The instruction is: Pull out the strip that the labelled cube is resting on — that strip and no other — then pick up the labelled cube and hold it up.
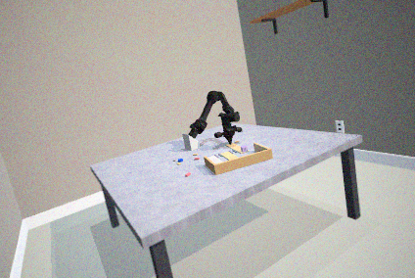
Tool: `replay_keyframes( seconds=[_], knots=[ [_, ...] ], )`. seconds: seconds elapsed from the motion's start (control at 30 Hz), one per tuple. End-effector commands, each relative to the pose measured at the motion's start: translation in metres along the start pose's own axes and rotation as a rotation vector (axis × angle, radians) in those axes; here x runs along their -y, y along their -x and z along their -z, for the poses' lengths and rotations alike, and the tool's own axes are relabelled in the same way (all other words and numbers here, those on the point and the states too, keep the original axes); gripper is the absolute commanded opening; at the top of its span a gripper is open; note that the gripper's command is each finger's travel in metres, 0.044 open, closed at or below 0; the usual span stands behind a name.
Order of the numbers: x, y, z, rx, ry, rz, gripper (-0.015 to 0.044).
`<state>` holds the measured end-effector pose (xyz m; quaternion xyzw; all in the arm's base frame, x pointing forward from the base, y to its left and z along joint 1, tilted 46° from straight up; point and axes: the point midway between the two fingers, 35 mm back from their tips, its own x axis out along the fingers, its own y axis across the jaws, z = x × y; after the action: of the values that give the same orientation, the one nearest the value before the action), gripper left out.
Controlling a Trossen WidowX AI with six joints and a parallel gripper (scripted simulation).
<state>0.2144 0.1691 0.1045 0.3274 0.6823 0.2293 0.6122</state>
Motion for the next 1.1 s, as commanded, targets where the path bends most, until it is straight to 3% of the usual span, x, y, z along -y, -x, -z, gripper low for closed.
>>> replay_keyframes(
  seconds=[0.0, 0.23, 0.4, 0.53, 1.07],
  knots=[
    [0.003, -0.005, 0.011, -0.020, -0.006, 0.009, 0.0000],
    [0.003, -0.005, 0.019, -0.021, -0.007, 0.009, 0.0000],
    [0.000, 0.038, 0.009, -0.019, -0.006, 0.011, 0.0000],
    [-0.001, 0.041, 0.009, -0.020, -0.007, 0.011, 0.0000],
    [0.000, 0.040, -0.051, -0.018, -0.014, 0.012, 0.0420]
  ],
)
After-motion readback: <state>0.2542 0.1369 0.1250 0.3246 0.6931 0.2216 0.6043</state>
